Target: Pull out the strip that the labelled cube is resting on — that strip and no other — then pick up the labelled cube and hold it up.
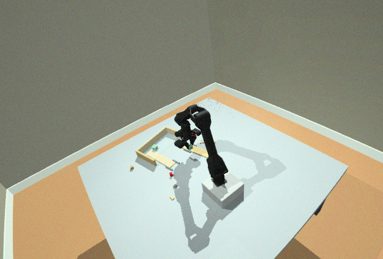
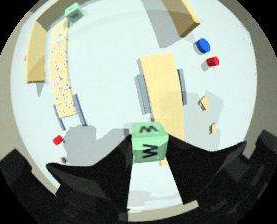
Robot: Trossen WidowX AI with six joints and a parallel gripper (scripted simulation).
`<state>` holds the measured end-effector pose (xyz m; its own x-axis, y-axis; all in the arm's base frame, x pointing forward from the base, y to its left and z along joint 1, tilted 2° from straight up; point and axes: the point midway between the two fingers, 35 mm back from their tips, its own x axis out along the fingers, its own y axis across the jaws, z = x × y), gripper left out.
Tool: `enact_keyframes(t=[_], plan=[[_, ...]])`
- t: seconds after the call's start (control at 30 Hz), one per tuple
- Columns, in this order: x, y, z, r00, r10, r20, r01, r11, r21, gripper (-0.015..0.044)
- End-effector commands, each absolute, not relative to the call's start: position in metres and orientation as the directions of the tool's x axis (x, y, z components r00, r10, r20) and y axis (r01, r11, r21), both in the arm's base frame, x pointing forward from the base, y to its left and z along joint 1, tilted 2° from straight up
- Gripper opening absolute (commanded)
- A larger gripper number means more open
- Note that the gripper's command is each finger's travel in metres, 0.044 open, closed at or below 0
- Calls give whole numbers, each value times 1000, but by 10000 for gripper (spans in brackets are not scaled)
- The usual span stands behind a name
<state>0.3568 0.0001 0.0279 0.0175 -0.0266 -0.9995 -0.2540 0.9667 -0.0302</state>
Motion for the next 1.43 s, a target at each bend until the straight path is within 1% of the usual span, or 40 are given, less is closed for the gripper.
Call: enact_keyframes(t=[0.0, 0.37, 0.47, 0.67, 1.4], plan=[[344, 0, 29, 21, -25, -999, -250, 968, -30, 0], [306, 0, 25, 17, -25, -1000, -250, 968, -29, 0], [306, 0, 30, 17, -25, -1000, -250, 968, -29, 0], [305, 1, 61, 18, -25, -1000, -250, 968, -29, 0], [305, 1, 61, 18, -25, -1000, -250, 968, -29, 0]])
